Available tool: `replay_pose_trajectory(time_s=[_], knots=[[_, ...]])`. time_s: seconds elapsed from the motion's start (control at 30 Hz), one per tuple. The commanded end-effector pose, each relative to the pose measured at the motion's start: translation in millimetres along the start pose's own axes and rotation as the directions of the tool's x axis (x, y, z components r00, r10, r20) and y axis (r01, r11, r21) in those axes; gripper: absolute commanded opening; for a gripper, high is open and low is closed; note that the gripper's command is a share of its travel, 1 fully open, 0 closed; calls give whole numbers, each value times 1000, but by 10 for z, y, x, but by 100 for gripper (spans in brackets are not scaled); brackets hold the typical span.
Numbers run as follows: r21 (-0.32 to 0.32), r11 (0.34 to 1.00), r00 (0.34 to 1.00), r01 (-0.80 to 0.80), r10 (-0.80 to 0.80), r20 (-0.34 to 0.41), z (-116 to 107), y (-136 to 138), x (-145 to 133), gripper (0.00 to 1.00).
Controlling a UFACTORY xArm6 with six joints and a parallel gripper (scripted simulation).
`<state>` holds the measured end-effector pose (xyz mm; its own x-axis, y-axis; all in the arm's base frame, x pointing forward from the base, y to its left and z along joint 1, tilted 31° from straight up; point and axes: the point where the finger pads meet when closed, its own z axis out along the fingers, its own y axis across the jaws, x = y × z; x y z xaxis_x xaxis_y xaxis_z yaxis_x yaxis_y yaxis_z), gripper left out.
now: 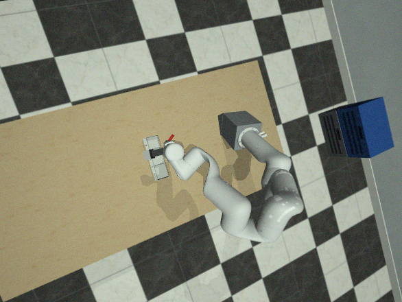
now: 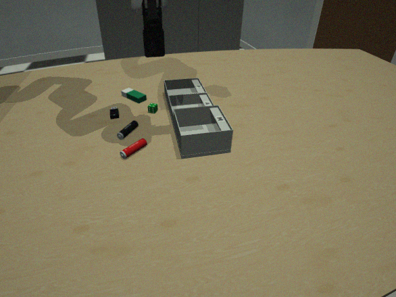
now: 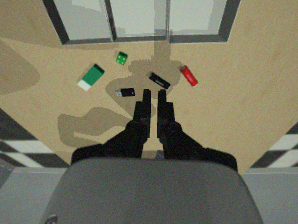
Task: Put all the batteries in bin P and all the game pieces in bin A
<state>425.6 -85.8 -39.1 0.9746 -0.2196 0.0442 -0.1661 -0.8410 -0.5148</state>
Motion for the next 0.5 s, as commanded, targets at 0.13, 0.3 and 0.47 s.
replay_pose_trajectory(time_s=[0.13,0.3,0.47], knots=[[3,1000,1000,1,-1,-2,472,442,475,7],[3,1000,1000,1,-1,-2,645,606,639,7],[3,1000,1000,1,-1,-2,645,606,639,7]])
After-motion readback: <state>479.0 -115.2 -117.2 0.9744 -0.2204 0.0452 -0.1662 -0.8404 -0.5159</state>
